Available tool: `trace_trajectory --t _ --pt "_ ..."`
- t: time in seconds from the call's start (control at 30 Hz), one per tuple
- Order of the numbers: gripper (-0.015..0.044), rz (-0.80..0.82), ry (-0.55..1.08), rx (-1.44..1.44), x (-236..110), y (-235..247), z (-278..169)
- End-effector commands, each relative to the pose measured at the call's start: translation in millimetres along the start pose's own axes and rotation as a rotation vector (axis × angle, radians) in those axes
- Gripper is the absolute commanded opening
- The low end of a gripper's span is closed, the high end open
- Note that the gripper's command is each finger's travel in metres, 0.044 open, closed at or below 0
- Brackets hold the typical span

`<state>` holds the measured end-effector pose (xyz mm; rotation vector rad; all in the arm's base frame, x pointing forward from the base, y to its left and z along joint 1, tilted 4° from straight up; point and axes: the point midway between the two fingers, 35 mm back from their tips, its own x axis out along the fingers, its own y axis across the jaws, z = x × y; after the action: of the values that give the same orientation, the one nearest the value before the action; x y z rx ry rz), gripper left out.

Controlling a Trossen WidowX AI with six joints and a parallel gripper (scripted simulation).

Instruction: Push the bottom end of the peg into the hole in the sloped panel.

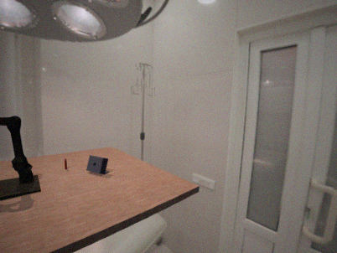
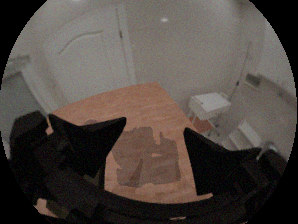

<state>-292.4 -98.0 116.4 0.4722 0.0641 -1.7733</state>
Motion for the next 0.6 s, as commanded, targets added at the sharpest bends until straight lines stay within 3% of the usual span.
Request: trace_trajectory --t 0.0,0.57 --pt "0.0426 -0.002 0.001 0.002 -1 0 0" --pt "0.0440 -0.205 0.112 0.179 -49 -31 -32"
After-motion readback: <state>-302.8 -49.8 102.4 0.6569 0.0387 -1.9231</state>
